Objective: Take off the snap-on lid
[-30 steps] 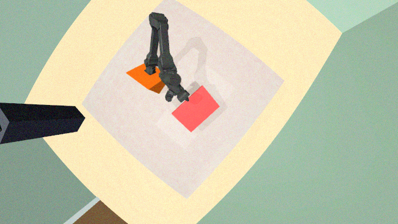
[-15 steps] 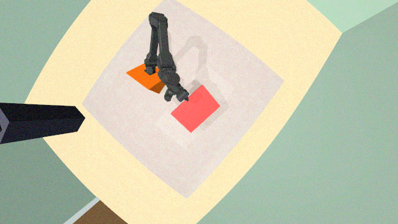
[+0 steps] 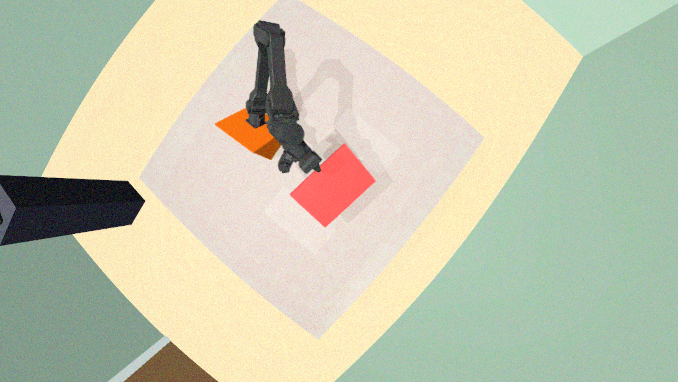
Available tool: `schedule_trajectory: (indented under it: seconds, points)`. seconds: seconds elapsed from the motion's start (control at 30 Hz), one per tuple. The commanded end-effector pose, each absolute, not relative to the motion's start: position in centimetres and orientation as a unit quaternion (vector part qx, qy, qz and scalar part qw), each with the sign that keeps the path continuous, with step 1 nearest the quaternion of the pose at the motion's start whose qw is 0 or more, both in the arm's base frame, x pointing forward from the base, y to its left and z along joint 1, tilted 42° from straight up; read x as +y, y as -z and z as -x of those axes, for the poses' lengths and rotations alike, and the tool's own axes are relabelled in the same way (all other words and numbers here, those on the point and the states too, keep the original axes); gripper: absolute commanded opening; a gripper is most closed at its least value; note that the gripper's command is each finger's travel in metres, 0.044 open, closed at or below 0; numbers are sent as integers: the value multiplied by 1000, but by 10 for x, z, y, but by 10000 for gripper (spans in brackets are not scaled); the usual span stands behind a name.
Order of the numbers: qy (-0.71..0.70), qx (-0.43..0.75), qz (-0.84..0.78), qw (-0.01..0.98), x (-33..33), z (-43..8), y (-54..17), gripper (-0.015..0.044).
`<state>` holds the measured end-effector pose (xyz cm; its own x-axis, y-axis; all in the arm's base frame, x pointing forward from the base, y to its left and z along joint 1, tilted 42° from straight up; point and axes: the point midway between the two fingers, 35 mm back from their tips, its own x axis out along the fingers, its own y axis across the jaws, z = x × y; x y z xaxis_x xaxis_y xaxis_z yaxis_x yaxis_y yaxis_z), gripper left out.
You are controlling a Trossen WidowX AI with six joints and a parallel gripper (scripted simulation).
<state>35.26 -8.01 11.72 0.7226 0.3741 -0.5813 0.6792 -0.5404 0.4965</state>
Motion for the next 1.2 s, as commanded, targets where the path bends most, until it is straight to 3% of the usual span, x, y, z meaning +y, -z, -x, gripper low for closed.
schedule_trajectory:
  seconds: [0.0,1.17]
  points:
    - [207,309,-853,367,-86,-350,-109,0]
    - [208,308,-852,369,-139,-337,-65,0]
